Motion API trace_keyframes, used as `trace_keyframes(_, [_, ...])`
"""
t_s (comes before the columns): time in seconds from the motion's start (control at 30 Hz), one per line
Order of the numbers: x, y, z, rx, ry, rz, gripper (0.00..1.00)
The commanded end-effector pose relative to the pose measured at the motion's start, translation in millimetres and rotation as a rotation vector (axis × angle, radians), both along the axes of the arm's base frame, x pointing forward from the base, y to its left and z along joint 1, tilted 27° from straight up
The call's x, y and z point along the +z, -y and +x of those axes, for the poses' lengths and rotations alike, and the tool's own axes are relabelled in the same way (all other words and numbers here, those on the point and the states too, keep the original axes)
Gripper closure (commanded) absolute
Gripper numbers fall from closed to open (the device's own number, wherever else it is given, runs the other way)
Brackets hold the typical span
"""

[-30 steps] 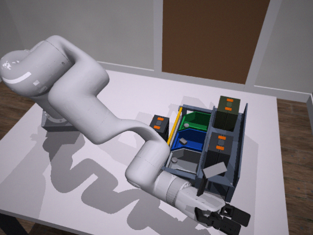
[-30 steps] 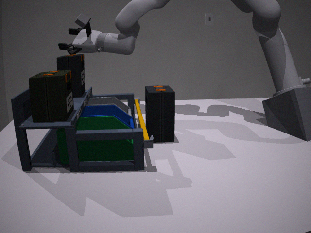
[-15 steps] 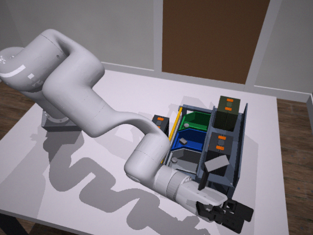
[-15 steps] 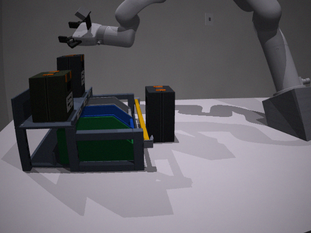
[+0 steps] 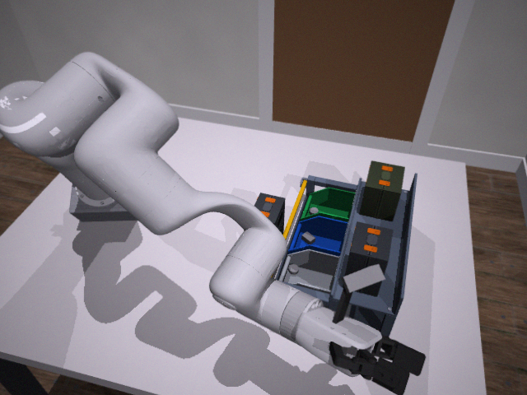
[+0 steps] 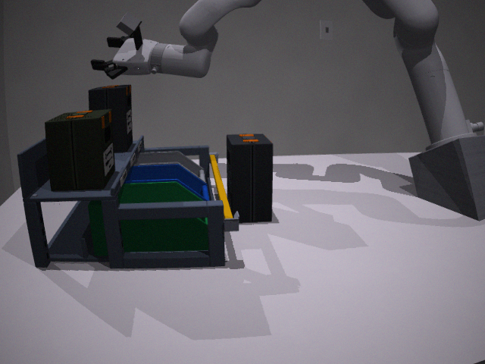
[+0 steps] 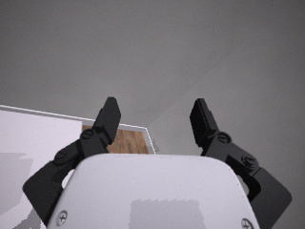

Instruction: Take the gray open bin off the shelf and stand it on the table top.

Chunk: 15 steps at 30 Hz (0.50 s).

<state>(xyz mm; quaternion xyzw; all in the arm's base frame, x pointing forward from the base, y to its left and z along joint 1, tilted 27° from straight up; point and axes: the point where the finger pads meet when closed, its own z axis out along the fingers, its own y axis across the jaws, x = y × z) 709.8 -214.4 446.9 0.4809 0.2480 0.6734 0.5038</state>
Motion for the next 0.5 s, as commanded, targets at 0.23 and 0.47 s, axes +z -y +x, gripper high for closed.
trace_keyframes(0.23, [0.5, 0.6, 0.5, 0.001, 0.006, -0.002, 0.0])
trace_keyframes(0.47, [-1.6, 1.5, 0.8, 0.001, 0.006, -0.002, 0.0])
